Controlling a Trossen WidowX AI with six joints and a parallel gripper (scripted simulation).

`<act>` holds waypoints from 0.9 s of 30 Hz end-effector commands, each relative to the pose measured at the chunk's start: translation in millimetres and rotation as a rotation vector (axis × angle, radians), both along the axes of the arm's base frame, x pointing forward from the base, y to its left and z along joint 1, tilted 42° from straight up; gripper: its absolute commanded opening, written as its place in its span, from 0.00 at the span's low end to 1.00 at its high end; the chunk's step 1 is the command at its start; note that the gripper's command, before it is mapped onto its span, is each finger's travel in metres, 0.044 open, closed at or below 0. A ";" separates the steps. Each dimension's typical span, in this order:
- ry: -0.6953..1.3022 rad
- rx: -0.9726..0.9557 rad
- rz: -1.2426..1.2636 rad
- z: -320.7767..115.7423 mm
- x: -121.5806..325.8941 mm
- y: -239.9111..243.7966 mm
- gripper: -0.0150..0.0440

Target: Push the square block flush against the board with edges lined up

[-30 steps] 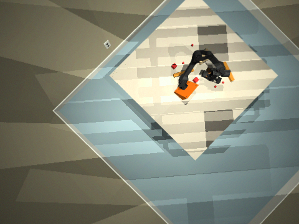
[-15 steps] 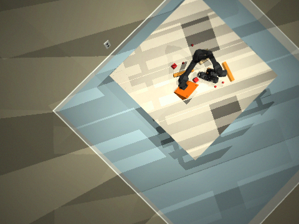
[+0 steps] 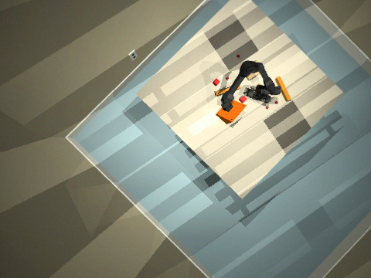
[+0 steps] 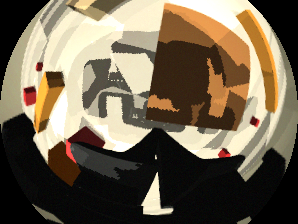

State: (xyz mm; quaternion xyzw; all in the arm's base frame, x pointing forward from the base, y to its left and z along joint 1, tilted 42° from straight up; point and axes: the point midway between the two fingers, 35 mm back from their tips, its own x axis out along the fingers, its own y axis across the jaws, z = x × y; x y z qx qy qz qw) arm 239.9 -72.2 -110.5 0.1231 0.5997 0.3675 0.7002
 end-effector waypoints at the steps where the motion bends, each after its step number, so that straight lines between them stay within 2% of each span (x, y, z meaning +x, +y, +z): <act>1: -0.004 -0.001 -0.006 0.9 6.6 -0.4 0.25; 27: -0.005 -0.002 -0.007 6.6 30.5 4.4 0.25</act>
